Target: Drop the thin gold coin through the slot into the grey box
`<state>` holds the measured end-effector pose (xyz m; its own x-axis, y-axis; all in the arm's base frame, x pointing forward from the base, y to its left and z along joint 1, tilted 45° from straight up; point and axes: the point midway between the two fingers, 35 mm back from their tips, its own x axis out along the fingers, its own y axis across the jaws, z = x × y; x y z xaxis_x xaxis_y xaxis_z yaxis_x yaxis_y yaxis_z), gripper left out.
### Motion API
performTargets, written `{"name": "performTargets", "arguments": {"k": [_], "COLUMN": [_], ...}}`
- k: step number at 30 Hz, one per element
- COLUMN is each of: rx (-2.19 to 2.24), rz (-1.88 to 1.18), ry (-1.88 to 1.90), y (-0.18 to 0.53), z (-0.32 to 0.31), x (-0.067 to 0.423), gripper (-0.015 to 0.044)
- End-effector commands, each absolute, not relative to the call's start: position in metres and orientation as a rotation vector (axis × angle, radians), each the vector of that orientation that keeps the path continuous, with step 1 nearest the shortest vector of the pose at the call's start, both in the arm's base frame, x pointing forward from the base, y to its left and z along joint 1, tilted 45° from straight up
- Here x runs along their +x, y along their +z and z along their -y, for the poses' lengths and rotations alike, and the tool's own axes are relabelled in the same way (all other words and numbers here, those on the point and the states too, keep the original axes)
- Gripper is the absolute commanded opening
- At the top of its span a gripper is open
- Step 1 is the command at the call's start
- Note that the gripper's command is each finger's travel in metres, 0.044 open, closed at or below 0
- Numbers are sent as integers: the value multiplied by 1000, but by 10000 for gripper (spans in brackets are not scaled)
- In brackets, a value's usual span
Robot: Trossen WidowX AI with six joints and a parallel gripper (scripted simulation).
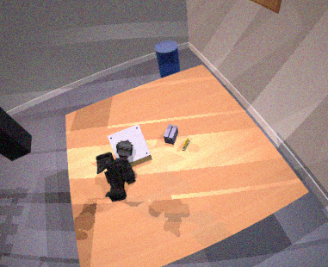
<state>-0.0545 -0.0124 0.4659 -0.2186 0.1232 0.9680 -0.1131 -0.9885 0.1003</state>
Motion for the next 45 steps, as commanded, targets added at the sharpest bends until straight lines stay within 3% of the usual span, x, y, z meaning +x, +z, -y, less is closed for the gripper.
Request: {"name": "performTargets", "arguments": {"k": [1, 9, 19, 29, 35, 45], "rx": [1863, 1812, 1414, 780, 417, -243], "rz": [-10, 70, 33, -197, -421, -884], "ry": [2326, 1675, 883, 253, 7, -241], "y": [467, 489, 446, 337, 259, 159], "z": [10, -74, -149, -151, -122, -52], "x": [-53, 40, 188, 313, 360, 385], "gripper": [374, 164, 161, 161, 161, 161]}}
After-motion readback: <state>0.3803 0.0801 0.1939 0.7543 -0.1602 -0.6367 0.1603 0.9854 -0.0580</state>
